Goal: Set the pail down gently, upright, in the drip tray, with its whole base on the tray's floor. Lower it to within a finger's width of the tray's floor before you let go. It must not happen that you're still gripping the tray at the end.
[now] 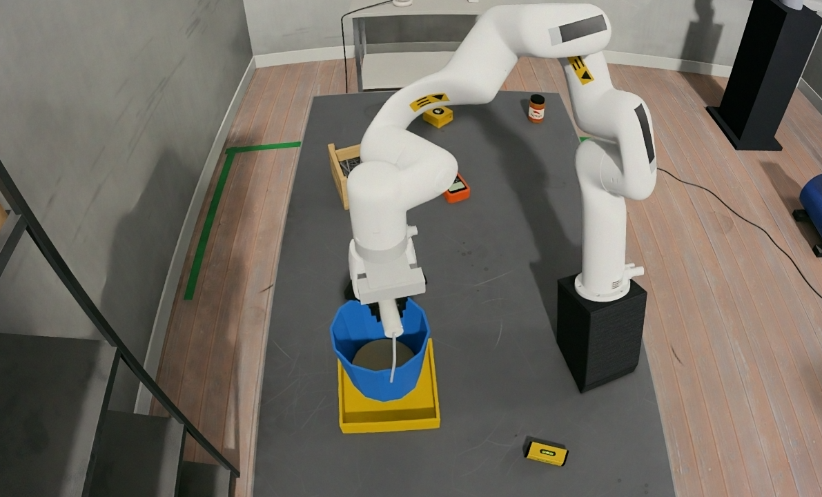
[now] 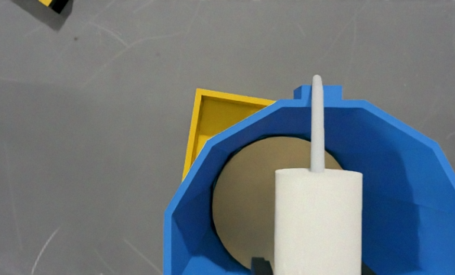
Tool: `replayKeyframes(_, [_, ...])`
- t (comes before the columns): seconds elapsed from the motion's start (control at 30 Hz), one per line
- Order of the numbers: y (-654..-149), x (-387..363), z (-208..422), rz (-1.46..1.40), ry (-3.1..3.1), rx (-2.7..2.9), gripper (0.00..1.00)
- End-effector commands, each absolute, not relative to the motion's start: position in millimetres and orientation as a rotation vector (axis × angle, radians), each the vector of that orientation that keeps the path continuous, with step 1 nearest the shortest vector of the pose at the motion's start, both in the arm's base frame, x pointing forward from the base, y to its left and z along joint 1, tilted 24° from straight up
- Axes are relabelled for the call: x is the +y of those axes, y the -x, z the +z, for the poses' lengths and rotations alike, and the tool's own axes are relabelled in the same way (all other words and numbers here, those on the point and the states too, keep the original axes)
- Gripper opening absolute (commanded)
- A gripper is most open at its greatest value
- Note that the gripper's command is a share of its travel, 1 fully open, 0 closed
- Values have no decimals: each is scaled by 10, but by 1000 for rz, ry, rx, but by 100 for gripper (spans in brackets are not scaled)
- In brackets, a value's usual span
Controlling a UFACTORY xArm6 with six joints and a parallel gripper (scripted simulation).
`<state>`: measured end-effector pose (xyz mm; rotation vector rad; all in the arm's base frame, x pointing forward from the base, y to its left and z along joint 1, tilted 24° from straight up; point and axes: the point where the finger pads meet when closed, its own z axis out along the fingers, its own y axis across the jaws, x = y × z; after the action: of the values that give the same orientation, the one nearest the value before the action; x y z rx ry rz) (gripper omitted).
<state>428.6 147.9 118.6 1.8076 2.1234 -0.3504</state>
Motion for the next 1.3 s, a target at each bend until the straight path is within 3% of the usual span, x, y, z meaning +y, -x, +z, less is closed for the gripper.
replayKeyframes(0.0, [-4300,1483,1185,-343,-1807,2123,0])
replayKeyframes(1.27, [-4330,1358,890,-344,-1807,2123,0])
